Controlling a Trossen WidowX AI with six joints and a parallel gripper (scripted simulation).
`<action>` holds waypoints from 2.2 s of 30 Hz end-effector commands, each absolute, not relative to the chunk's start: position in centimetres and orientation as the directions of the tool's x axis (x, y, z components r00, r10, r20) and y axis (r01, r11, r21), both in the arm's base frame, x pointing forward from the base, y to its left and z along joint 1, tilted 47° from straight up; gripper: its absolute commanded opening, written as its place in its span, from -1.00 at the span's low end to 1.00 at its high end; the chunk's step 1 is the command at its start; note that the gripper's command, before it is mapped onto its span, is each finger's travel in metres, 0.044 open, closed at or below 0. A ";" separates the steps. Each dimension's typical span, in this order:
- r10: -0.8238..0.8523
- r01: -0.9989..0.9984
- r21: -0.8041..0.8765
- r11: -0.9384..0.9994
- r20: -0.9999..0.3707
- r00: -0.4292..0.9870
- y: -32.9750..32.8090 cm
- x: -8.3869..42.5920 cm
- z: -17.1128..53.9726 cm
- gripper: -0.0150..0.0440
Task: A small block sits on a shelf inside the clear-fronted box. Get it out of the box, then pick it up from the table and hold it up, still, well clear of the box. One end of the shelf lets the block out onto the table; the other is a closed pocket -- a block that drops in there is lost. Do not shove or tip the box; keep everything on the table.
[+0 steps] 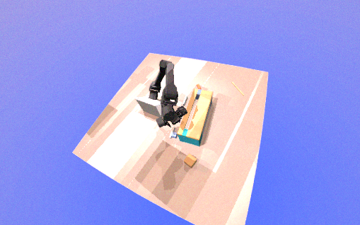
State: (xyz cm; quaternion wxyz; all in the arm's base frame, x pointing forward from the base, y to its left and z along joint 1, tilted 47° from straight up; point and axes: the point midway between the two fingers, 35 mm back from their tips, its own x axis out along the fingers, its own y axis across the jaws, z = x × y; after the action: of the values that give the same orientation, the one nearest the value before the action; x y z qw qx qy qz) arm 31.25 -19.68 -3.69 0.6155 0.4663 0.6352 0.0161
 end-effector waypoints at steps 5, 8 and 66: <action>0.661 0.940 0.120 -0.320 -0.683 0.312 -21.5 30.8 -4.1 0.47; 0.665 0.906 0.019 -0.422 -0.674 0.323 -21.6 30.7 -4.2 0.47; 0.686 0.141 -0.703 -0.697 -0.596 0.417 -16.1 30.2 -11.3 0.47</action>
State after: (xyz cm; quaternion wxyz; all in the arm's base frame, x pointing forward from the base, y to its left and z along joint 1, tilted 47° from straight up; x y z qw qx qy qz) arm 30.50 -17.77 -10.03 -0.2815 0.7913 0.2634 -0.4746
